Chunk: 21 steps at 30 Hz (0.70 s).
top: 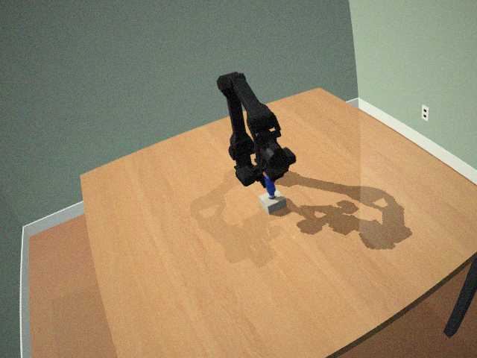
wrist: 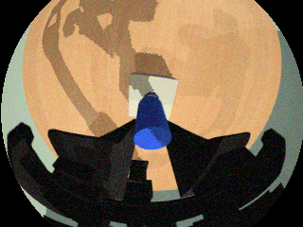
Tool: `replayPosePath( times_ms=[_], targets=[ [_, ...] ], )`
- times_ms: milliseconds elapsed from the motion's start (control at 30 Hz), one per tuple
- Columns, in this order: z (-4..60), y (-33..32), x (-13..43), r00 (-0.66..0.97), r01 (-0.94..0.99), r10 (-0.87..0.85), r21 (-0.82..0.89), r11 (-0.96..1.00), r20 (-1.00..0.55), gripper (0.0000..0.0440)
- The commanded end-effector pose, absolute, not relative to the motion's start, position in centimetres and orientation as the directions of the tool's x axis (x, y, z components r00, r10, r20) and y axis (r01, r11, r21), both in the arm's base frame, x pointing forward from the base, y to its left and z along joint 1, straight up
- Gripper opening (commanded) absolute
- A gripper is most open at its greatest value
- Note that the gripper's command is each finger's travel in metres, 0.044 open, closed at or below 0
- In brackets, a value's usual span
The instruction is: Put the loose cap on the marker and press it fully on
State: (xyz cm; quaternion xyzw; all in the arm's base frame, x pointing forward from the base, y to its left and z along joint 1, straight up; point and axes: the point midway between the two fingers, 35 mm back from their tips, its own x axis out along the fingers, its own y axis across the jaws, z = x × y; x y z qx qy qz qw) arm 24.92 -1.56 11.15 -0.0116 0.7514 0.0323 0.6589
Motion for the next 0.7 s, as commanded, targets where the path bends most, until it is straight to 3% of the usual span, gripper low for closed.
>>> replayPosePath(
  times_ms=[0, 67, 133, 667],
  targets=[
    [9.5, -1.5, 24.3, -0.167, -0.081, 0.037, 0.051, 0.995, -0.985, 0.0001],
    [9.1, -1.5, 24.3, -0.166, -0.09, 0.037, 0.052, 0.995, -0.985, 0.0003],
    [8.7, -1.6, 24.2, -0.172, -0.094, 0.031, 0.048, 0.994, -0.985, 0.0055],
    [7.6, -2.1, 24.0, -0.164, -0.155, 0.014, 0.039, 0.987, -0.986, 0.01]
  ],
)
